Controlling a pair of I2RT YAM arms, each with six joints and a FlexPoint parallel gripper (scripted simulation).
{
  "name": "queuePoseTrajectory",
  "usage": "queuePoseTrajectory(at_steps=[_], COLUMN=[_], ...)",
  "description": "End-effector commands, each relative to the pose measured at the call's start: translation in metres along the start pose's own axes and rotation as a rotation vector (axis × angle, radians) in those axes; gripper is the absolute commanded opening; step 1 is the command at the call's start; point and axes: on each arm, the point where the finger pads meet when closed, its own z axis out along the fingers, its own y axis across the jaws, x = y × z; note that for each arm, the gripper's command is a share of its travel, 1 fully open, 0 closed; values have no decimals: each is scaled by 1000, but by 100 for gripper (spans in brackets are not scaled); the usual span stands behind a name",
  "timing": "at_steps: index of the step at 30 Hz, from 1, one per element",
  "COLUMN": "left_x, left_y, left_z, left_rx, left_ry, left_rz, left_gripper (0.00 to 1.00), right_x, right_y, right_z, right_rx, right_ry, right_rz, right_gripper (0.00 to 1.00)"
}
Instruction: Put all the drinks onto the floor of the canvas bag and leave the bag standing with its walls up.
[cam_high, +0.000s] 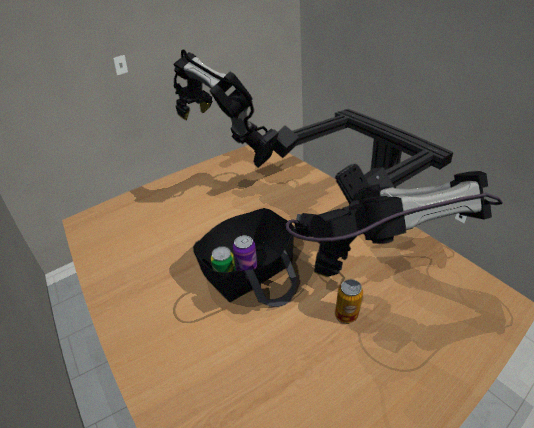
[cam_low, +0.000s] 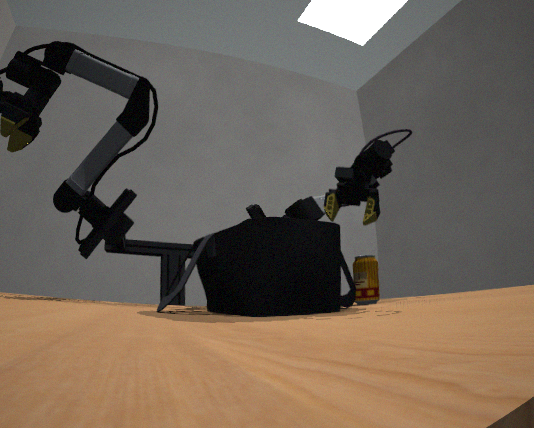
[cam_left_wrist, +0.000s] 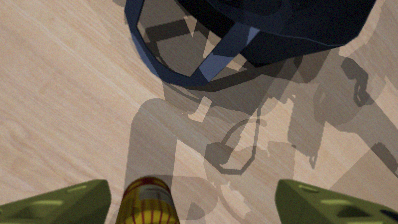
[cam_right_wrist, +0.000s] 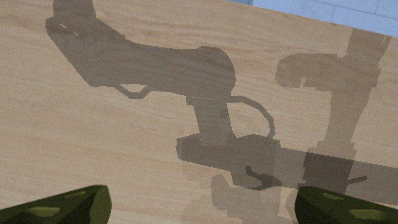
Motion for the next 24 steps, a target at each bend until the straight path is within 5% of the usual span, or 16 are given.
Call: queuePoseTrajectory(at_steps=[1,14,24], left_x=[-7,39,73], left_y=[6,34,41], left_z=[0,5,5], left_rx=[-8,-247,-388], left_ry=[-102,-191,-147], left_rz=[-14,-145,-220], left_gripper=[84,84,84], right_x=[1,1,1], right_y=[2,2,2], right_z=[-8,-8,-8], right_rx=[16,16,16], right_ry=[-15,-15,-15], right_rz=[-18,-18,-18], right_gripper=[86,86,86])
